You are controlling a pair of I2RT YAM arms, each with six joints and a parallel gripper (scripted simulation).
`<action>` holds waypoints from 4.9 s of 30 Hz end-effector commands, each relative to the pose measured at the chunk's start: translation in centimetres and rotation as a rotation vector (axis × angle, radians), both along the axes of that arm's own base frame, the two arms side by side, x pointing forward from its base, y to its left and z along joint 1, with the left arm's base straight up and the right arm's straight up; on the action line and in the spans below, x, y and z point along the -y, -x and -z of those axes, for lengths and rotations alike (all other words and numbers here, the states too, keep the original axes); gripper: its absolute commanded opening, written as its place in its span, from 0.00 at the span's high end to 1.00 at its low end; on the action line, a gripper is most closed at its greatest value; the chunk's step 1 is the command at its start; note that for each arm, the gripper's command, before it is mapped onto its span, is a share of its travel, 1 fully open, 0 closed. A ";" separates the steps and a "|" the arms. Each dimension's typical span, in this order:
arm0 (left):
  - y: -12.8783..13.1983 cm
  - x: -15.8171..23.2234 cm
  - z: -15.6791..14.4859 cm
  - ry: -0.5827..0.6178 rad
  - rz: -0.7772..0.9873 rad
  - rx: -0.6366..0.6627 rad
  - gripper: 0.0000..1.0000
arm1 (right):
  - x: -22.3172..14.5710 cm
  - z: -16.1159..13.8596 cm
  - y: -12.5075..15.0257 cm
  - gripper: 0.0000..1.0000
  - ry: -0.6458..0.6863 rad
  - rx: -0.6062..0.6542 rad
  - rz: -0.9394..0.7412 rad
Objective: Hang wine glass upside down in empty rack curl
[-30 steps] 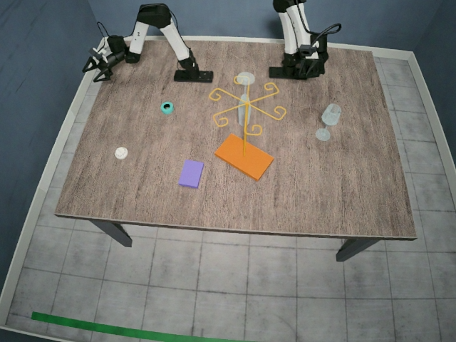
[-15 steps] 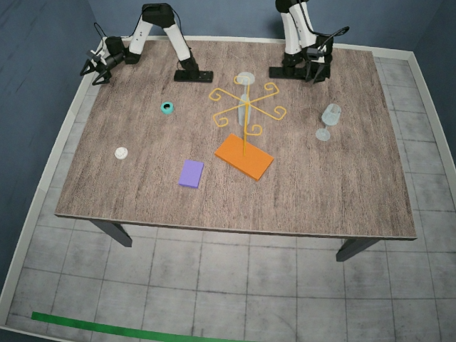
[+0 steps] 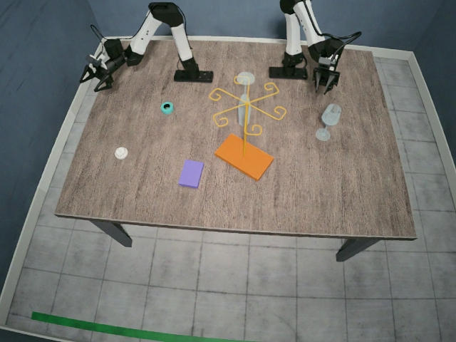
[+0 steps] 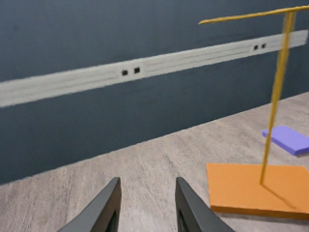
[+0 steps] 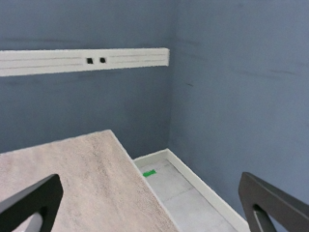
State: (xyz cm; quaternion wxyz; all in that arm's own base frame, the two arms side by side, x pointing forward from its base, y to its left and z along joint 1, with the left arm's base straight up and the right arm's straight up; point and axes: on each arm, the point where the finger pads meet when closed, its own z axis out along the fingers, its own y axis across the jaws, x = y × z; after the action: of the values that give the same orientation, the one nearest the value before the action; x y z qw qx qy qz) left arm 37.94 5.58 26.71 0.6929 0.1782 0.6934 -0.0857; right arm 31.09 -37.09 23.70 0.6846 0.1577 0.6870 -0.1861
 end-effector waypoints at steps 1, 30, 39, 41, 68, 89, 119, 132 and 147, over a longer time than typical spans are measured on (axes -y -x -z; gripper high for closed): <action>-1.8 -1.1 0.8 0.019 -0.060 -0.117 0.69 | -1.0 -2.3 -1.5 0.00 0.003 0.005 0.000; -5.7 -4.6 4.8 0.055 -0.255 -0.635 0.69 | -15.7 -9.4 -9.5 0.00 -0.023 0.012 -0.193; -4.9 -5.0 6.3 0.020 -0.308 -0.846 0.69 | -21.6 -11.7 -10.3 0.00 -0.034 0.008 -0.260; -4.8 -5.0 6.5 0.014 -0.313 -0.870 0.69 | -22.3 -12.0 -10.3 0.00 -0.035 0.008 -0.268; -0.1 -5.1 7.1 -0.145 -0.363 -1.289 0.69 | -34.2 -16.5 -7.7 0.00 -0.045 0.012 -0.430; 0.0 -4.9 6.1 -0.180 -0.363 -1.311 0.69 | -37.1 -16.9 -6.7 0.00 -0.039 0.004 -0.494; -0.6 -5.3 9.8 -0.171 -0.390 -1.307 0.69 | -37.2 -16.9 -6.7 0.00 -0.039 0.004 -0.496; -0.9 -5.2 9.8 -0.186 -0.373 -1.301 1.00 | -37.2 -16.9 -6.7 0.00 -0.039 0.004 -0.496; -0.7 -5.6 9.0 -0.180 -0.384 -1.297 1.00 | -37.2 -16.9 -6.7 0.00 -0.039 0.004 -0.496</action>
State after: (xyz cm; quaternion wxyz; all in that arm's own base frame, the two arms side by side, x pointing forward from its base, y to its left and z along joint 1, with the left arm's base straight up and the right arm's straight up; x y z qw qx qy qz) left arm 37.94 10.68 15.98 0.0956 0.0179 0.9953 -0.0035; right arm 37.93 0.09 40.04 0.7053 -0.0006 0.7089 0.0008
